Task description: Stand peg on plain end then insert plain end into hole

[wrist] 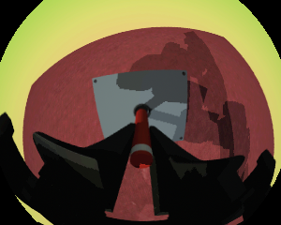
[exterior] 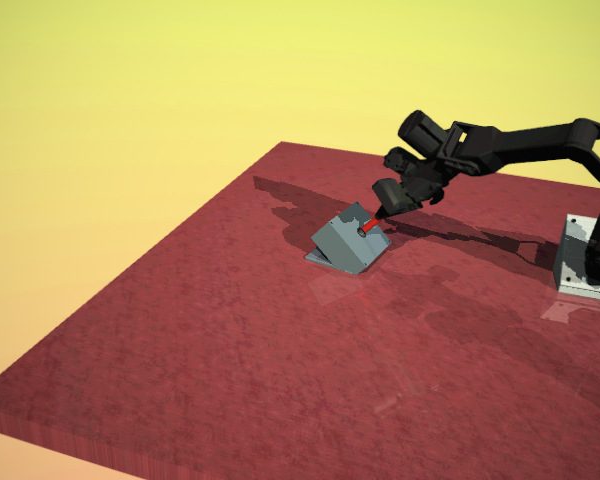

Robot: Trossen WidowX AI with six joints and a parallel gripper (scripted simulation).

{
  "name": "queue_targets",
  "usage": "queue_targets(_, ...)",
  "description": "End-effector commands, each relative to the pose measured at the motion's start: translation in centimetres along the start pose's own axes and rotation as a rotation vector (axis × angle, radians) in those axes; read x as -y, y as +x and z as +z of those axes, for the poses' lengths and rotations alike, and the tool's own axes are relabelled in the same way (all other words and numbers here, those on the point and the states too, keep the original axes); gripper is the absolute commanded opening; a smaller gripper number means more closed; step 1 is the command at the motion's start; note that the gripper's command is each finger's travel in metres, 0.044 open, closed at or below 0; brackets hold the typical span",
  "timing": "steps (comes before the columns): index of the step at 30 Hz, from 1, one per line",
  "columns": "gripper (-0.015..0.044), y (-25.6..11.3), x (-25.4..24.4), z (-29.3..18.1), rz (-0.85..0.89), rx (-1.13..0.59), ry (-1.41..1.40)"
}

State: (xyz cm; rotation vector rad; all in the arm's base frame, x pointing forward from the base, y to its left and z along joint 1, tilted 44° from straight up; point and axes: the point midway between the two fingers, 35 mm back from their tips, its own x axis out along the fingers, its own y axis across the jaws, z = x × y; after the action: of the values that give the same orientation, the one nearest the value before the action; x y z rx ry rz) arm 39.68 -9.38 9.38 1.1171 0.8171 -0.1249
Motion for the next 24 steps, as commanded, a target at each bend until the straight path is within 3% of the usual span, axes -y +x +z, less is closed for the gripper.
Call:
queue_targets(1, 0.0000, 0.3, 0.0, -0.1, -0.001, -0.001, 0.001)
queue_targets(24, 0.0000, 1.8, 0.1, -0.1, 0.000, -0.001, 0.001)
